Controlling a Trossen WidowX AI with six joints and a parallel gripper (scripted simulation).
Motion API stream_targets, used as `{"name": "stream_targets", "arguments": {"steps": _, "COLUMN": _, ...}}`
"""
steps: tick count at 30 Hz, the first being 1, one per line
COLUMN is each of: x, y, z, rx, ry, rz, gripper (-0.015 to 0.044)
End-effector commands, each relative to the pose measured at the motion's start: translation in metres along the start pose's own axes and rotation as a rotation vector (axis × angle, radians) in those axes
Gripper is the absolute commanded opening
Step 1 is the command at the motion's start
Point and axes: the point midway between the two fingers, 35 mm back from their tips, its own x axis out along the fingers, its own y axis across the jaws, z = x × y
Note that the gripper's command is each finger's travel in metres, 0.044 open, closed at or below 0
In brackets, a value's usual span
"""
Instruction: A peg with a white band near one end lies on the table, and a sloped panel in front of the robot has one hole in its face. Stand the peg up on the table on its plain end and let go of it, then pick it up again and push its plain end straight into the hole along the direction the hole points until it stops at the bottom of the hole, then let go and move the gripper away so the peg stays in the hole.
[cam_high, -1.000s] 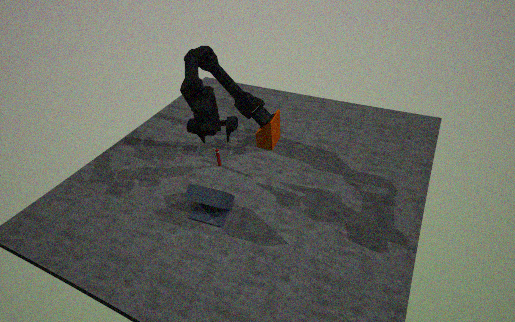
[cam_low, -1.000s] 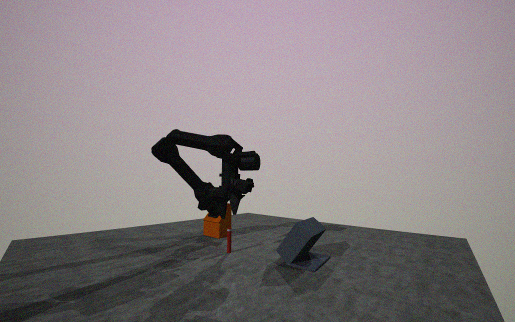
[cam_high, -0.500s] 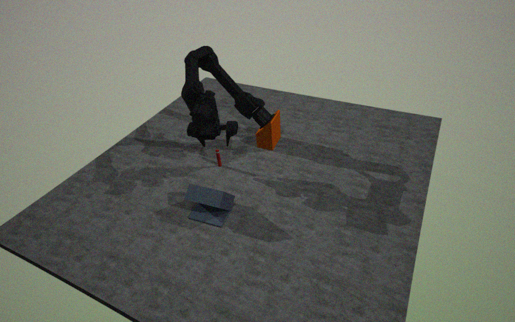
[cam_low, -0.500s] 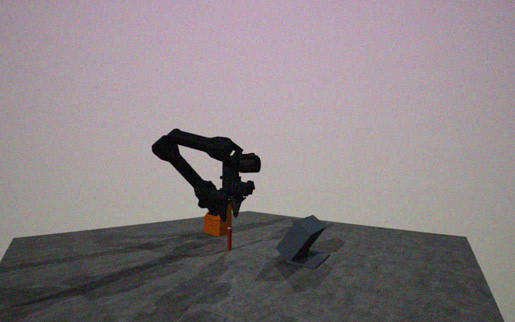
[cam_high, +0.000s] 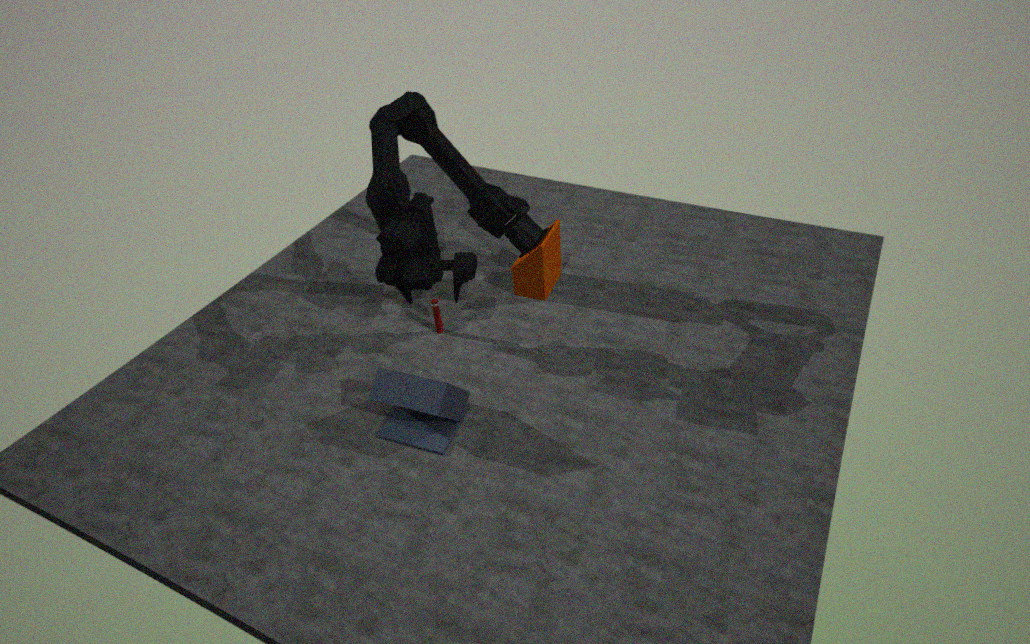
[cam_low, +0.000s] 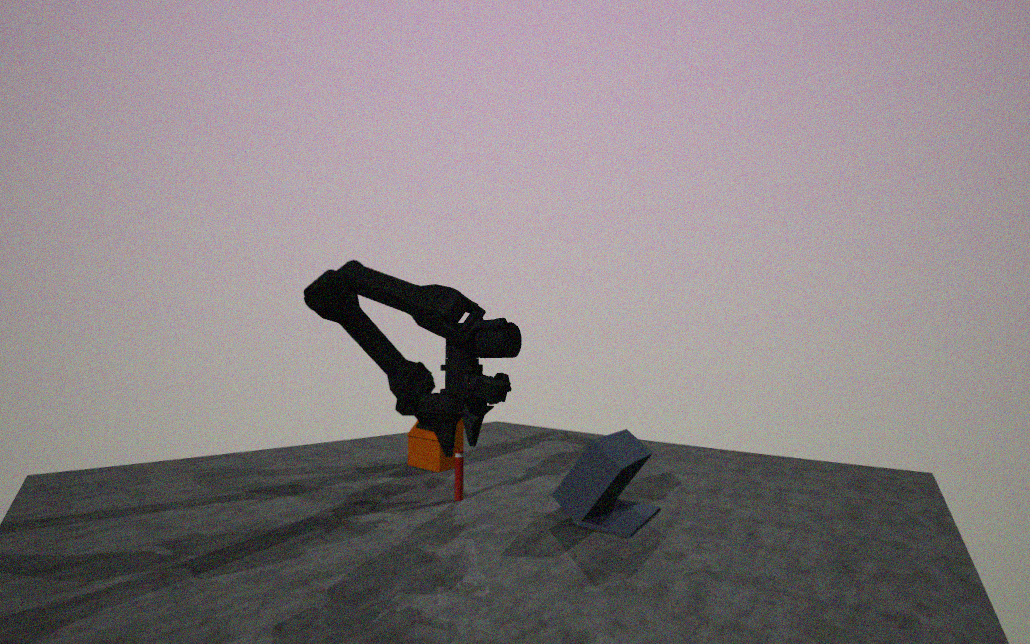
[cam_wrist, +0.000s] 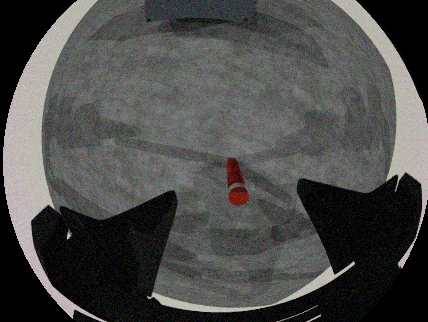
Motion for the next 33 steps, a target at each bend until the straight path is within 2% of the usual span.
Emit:
{"name": "stream_targets", "arguments": {"steps": 1, "x": 0.008, "y": 0.001, "z": -0.001, "rx": -0.011, "ry": 0.005, "rz": -0.002, "gripper": 0.0440}}
{"name": "stream_targets", "arguments": {"steps": 26, "x": 0.043, "y": 0.000, "z": -0.004, "rx": -0.011, "ry": 0.008, "rz": -0.008, "gripper": 0.0440}}
{"name": "stream_targets", "arguments": {"steps": 33, "x": 0.040, "y": -0.001, "z": -0.003, "rx": 0.000, "ry": 0.003, "rz": -0.006, "gripper": 0.0256}}
